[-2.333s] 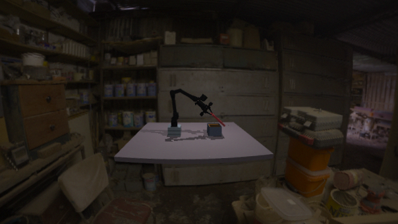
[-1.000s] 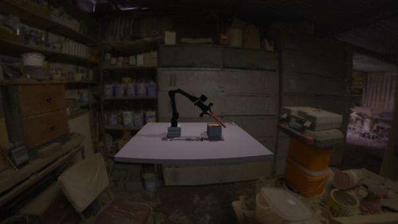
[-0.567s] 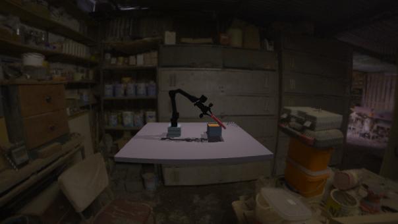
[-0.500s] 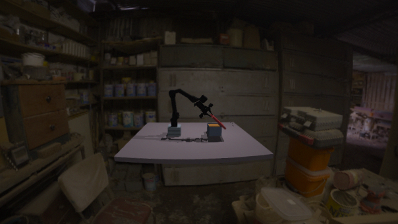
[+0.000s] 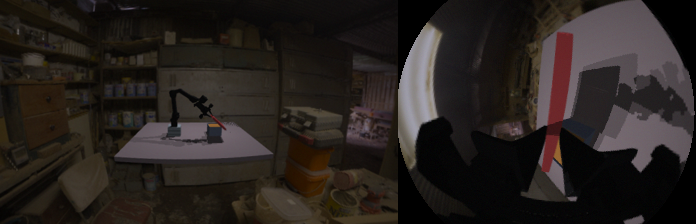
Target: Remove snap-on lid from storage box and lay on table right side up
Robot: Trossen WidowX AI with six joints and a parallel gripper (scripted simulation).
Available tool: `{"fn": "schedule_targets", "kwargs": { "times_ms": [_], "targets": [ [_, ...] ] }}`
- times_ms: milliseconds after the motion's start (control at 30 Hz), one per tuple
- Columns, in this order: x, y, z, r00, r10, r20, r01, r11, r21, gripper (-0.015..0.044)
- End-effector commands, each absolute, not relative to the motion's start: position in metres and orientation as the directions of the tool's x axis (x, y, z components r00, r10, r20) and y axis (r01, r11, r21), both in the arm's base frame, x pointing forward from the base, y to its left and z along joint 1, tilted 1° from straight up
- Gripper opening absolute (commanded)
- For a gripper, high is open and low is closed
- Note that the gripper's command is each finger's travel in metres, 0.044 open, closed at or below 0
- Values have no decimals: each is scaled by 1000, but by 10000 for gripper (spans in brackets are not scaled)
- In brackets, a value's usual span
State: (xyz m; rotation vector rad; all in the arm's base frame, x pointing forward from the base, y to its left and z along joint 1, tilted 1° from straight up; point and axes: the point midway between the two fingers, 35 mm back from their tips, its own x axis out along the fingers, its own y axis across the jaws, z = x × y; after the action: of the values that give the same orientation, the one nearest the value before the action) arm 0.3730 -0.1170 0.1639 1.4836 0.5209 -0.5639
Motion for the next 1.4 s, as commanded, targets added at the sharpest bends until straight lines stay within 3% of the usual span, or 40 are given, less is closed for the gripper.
{"fn": "schedule_targets", "kwargs": {
  "times_ms": [0,1367],
  "targets": [
    [375,-125,174,784,-33,-620,621,18,784,0],
    [365,-206,177,783,-38,-621,622,24,783,0]
  ]
}}
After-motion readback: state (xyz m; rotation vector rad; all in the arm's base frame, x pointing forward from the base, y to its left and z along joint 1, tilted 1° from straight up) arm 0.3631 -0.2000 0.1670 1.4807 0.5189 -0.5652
